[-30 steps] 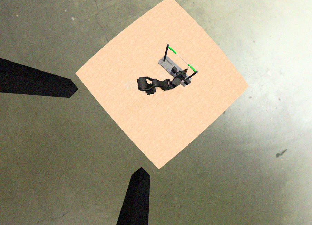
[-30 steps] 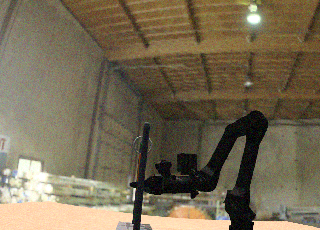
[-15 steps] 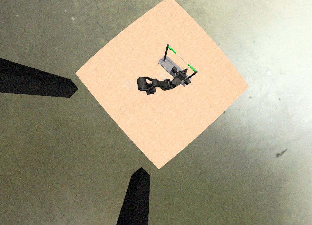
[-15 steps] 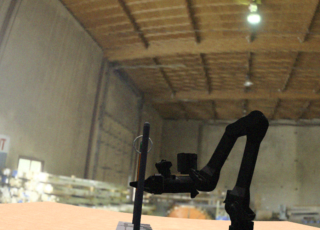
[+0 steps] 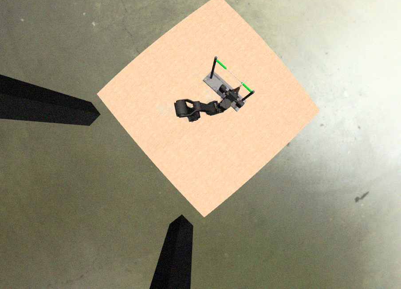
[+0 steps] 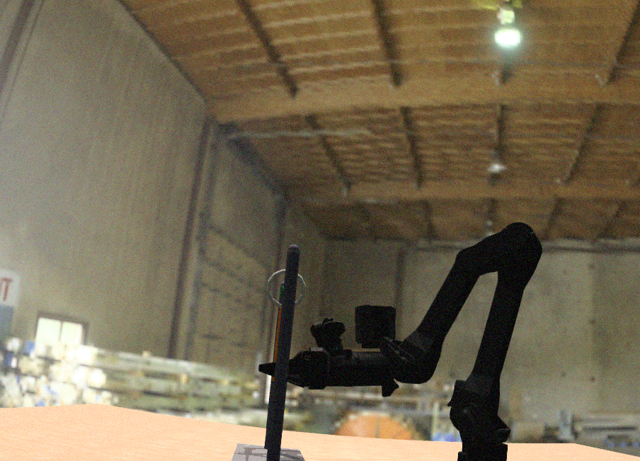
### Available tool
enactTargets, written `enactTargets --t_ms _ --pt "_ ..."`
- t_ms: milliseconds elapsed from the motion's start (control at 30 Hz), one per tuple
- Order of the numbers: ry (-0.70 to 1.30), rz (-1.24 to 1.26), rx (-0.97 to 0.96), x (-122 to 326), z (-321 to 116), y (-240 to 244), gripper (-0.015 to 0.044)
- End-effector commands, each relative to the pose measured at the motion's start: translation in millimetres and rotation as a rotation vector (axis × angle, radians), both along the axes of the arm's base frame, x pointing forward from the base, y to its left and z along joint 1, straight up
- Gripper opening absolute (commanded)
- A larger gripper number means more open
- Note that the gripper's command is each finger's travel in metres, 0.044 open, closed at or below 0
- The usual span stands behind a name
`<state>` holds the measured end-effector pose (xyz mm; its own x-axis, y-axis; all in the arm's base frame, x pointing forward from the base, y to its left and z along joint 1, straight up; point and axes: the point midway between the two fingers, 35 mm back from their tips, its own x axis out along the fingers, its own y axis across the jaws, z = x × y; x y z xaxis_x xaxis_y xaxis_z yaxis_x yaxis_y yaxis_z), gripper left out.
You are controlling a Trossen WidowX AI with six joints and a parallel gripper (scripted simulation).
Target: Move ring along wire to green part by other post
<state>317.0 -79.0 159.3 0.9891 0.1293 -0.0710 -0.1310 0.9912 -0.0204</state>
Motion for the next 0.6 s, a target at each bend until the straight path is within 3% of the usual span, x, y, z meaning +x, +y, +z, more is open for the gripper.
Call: enactTargets --t_ms 0,567 --pt "0.004 -0.003 0.006 -1 -1 4 -0.015" --pt "0.006 0.004 0.007 -2 -1 21 -0.015"
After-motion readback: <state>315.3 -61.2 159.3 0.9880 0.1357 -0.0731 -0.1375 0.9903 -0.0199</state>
